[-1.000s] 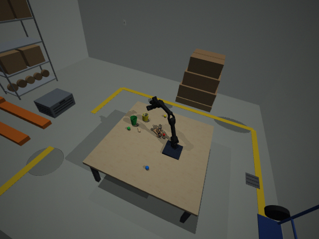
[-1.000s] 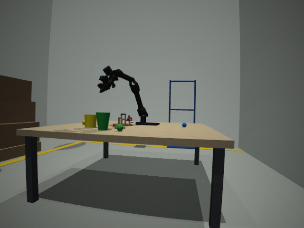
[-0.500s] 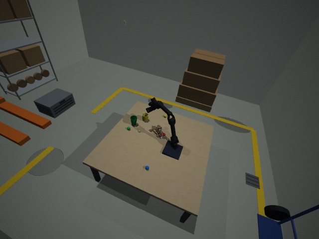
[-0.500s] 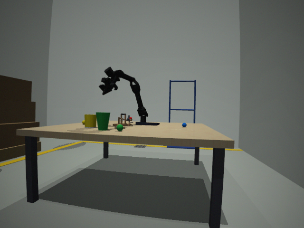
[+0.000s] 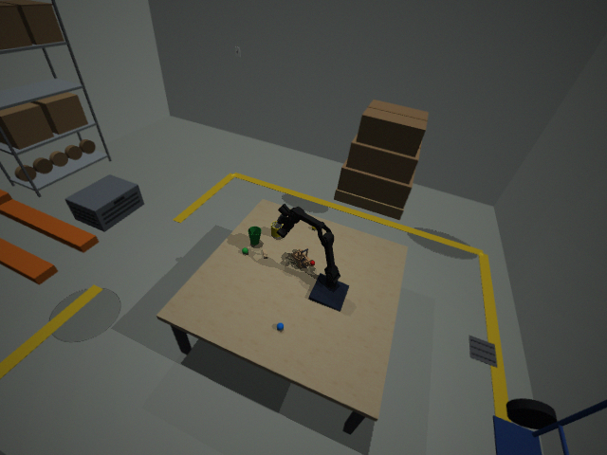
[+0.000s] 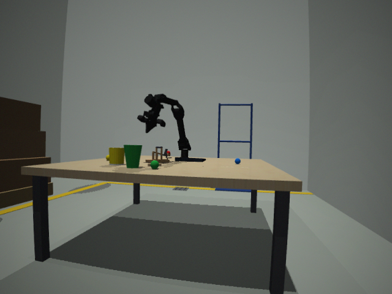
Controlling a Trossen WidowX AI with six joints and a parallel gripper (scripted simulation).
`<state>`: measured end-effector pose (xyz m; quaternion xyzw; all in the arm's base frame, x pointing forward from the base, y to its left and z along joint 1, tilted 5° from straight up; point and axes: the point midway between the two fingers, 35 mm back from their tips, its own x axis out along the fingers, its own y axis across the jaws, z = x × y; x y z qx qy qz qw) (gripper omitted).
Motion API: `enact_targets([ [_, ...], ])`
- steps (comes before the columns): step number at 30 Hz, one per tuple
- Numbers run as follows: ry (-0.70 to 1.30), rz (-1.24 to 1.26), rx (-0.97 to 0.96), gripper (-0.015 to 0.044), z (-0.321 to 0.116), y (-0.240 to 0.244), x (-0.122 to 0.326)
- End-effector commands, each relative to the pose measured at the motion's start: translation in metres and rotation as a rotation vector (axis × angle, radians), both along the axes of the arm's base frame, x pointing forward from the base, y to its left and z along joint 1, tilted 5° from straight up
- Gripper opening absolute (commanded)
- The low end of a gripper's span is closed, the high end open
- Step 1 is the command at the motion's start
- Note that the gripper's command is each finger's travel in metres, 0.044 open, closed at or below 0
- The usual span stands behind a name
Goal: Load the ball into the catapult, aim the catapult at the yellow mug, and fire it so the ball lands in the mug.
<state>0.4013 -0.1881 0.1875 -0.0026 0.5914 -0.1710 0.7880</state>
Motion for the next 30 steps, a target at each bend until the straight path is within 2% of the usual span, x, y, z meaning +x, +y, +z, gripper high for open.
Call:
enact_targets([
  [1,0.089,0.073,-0.015,0.0000,-0.010,0.018,-0.012],
  [17,0.470,0.419,-0.074,0.0000,-0.048,0.086,-0.073],
  [30,0.783,0.720,-0.136,0.0000,-0.064,0.120,-0.131],
])
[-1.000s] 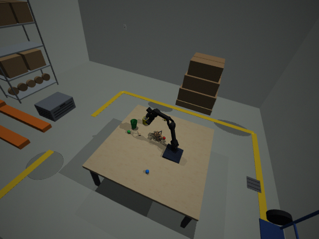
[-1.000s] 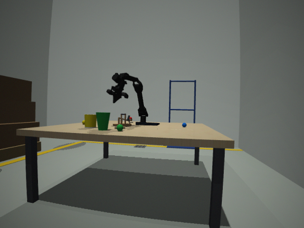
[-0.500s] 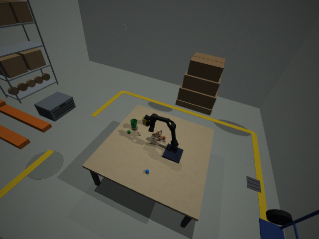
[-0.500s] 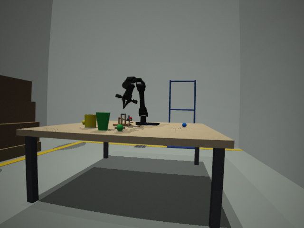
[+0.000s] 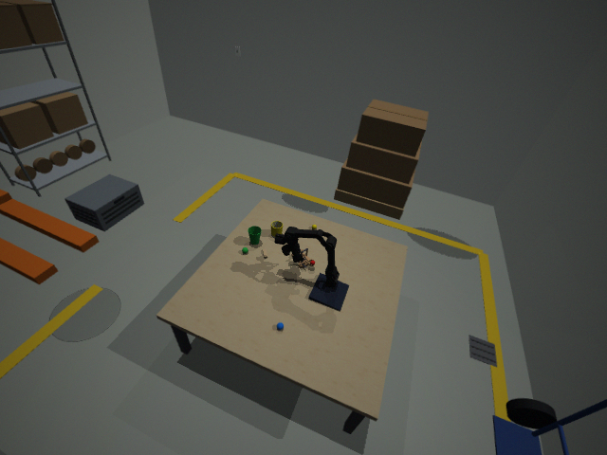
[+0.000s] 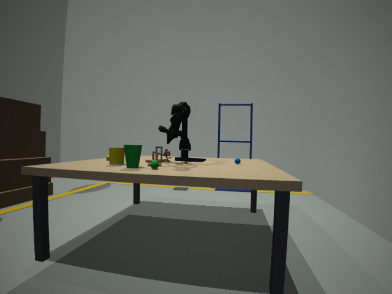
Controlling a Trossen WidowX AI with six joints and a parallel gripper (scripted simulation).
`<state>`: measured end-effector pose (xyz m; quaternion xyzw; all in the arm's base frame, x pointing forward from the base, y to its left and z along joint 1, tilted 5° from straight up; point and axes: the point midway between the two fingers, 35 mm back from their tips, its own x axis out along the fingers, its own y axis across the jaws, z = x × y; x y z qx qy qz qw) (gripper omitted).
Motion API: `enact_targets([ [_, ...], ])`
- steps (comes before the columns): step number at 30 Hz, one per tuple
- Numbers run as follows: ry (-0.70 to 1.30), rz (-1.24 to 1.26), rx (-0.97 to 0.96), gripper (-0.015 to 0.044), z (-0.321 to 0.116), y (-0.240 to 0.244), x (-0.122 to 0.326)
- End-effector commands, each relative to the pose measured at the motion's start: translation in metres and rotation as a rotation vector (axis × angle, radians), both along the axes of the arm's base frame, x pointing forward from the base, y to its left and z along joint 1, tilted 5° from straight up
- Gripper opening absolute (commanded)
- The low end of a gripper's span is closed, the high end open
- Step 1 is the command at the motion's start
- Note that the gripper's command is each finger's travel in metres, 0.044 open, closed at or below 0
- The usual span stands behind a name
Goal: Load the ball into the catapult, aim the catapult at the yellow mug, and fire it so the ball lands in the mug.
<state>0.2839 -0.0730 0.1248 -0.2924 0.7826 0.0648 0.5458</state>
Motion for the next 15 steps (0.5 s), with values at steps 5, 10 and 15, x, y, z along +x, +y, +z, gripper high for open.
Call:
enact_targets([
  [5,0.186,0.186,-0.038,0.0000,-0.004,0.013,-0.036],
  [10,0.309,0.306,-0.062,0.0000,-0.005,0.019,-0.057],
  [15,0.395,0.390,-0.079,0.0000,-0.004,0.022,-0.072],
])
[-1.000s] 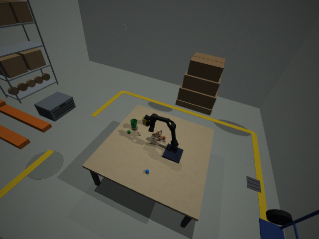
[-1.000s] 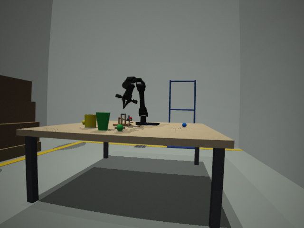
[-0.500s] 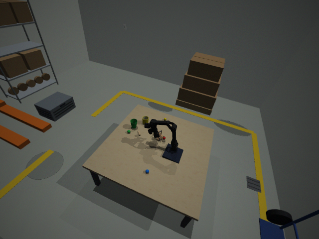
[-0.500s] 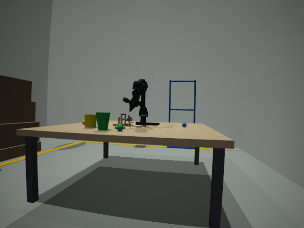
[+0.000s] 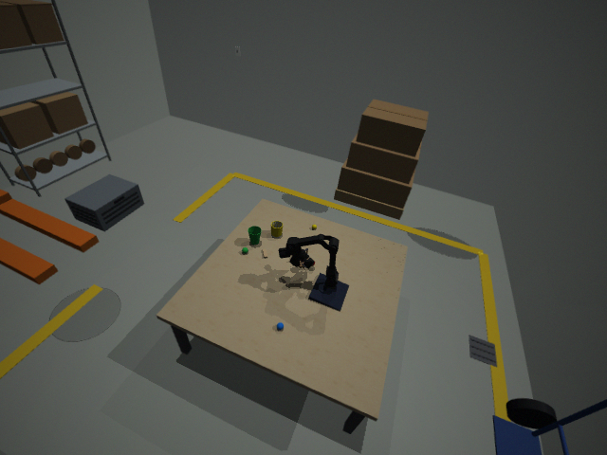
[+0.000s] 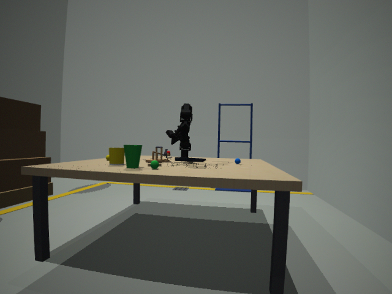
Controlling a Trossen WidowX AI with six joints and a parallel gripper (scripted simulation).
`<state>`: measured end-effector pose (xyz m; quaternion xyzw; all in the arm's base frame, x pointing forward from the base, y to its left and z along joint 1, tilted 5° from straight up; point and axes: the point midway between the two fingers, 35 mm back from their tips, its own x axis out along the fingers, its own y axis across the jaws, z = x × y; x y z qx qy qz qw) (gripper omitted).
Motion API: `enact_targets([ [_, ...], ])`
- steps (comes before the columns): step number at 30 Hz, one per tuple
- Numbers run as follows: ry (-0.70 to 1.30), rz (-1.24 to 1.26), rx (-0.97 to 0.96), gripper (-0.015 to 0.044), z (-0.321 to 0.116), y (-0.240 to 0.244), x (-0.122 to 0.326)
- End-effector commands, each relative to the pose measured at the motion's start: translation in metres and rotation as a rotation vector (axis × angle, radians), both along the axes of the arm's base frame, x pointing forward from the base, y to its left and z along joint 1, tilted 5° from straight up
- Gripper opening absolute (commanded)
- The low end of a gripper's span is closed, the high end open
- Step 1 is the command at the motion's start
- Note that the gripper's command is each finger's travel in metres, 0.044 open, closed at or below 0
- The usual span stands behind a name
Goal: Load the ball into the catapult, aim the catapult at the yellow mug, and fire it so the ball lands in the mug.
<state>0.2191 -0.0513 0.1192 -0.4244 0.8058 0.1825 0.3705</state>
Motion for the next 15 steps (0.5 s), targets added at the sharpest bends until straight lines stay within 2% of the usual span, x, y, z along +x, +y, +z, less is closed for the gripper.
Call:
enact_targets([
  [1,0.040,0.043,-0.012,0.0000,0.001,0.000,-0.007],
  [15,0.050,0.042,-0.013,0.0000,-0.016,0.001,-0.005],
])
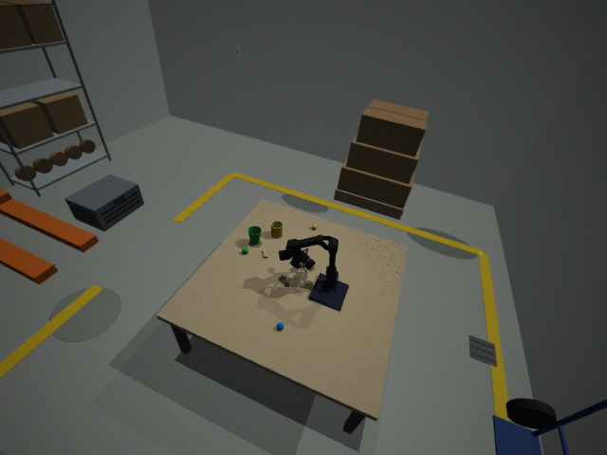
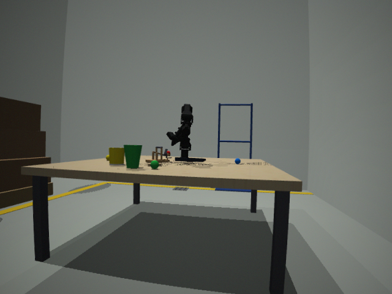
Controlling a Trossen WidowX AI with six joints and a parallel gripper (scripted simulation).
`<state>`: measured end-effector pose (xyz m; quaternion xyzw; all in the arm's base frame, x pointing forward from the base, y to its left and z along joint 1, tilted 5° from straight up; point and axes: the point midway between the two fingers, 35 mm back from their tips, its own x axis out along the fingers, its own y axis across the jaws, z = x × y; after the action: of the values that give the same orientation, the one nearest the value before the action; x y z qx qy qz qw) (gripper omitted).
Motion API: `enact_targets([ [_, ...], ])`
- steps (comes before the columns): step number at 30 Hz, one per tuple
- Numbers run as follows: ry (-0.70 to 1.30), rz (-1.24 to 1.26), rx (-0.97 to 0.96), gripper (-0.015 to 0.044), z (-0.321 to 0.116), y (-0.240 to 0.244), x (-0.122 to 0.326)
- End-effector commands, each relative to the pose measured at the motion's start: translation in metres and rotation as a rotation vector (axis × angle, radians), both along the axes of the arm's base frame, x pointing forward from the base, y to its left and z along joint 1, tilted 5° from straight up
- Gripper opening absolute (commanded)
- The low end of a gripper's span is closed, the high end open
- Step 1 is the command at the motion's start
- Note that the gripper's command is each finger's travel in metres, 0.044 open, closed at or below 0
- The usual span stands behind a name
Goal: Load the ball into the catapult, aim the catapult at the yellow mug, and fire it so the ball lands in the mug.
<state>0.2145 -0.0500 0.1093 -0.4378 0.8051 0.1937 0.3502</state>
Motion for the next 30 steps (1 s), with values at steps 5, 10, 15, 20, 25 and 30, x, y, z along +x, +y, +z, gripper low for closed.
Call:
enact_targets([
  [5,0.019,0.004,-0.005,0.0000,-0.014,0.000,0.001],
  [10,0.024,0.003,-0.006,0.0000,-0.023,0.000,0.001],
  [15,0.029,0.003,-0.007,0.0000,-0.031,0.000,0.001],
  [20,0.035,0.002,-0.008,0.0000,-0.039,0.001,0.001],
  [25,0.040,0.002,-0.008,0.0000,-0.048,0.001,0.001],
  [30,0.046,0.001,-0.009,0.0000,-0.056,0.001,0.000],
])
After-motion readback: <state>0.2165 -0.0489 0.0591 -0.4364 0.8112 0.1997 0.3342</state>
